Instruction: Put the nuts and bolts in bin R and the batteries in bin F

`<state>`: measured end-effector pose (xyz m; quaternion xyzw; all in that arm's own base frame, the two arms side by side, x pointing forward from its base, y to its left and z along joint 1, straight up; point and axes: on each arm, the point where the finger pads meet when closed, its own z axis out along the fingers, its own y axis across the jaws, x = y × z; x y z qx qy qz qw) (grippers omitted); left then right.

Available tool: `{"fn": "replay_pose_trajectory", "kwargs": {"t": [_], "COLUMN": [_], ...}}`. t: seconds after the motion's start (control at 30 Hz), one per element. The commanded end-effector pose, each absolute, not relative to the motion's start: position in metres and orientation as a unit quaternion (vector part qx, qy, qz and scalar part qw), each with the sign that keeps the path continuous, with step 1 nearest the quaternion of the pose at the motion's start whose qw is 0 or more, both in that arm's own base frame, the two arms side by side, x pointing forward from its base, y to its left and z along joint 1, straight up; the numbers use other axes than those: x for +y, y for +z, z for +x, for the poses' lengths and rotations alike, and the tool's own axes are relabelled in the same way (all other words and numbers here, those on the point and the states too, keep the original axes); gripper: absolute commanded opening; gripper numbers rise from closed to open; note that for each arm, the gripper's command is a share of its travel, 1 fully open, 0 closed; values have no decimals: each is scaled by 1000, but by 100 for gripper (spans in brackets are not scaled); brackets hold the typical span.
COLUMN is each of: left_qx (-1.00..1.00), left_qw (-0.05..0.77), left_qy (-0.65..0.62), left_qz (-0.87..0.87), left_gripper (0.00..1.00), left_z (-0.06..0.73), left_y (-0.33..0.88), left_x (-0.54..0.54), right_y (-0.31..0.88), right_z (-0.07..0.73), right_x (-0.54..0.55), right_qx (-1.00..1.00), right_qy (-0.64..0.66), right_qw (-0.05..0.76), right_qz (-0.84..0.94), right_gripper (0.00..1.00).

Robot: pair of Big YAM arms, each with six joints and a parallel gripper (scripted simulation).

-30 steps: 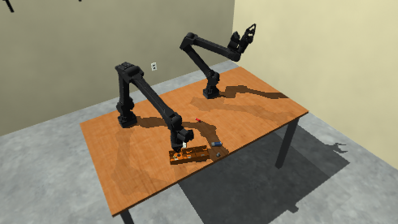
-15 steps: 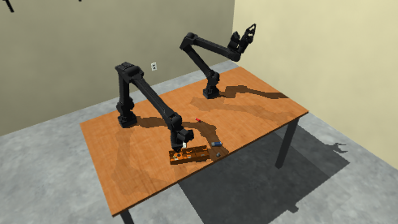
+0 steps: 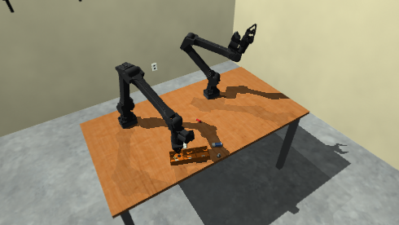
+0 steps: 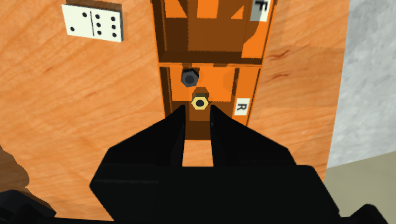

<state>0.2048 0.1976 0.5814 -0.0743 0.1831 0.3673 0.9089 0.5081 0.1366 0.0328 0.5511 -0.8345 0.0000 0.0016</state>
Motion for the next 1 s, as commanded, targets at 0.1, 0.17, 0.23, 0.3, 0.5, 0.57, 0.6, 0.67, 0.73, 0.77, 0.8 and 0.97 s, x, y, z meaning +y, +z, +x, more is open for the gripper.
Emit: {"fn": "replay_pose_trajectory", "kwargs": {"t": [0.1, 0.17, 0.23, 0.3, 0.5, 0.57, 0.6, 0.67, 0.73, 0.77, 0.8, 0.97], "left_qx": [168, 168, 168, 168, 168, 168, 168, 168, 168, 168, 168, 168], "left_qw": [908, 908, 908, 908, 908, 908, 908, 908, 908, 908, 908, 908], "left_qy": [376, 376, 376, 376, 376, 376, 376, 376, 376, 376, 376, 376], "left_qz": [-70, -70, -70, -70, -70, -70, -70, -70, -70, -70, -70, -70], "left_gripper": [100, 100, 100, 100, 100, 100, 100, 100, 100, 100, 100, 100], "left_z": [195, 195, 195, 195, 195, 195, 195, 195, 195, 195, 195, 195], "left_y": [586, 586, 586, 586, 586, 586, 586, 586, 586, 586, 586, 586], "left_x": [194, 194, 194, 194, 194, 194, 194, 194, 194, 194, 194, 194], "right_y": [49, 49, 47, 46, 43, 47, 47, 47, 48, 48, 48, 50], "right_z": [532, 532, 531, 530, 533, 505, 505, 500, 490, 485, 481, 456], "right_x": [150, 150, 150, 149, 148, 159, 159, 166, 179, 186, 193, 227], "right_qx": [-834, -834, -834, -834, -834, -861, -861, -873, -895, -900, -906, -927], "right_qy": [8, 8, 8, 8, 7, 4, 4, 5, 3, 2, 1, -4], "right_qw": [-27, -28, -27, -26, -23, -20, -20, -20, -19, -17, -15, -8], "right_qz": [552, 552, 552, 552, 552, 509, 509, 487, 447, 435, 424, 375], "right_gripper": [21, 21, 21, 21, 21, 28, 28, 28, 28, 28, 28, 28]}}
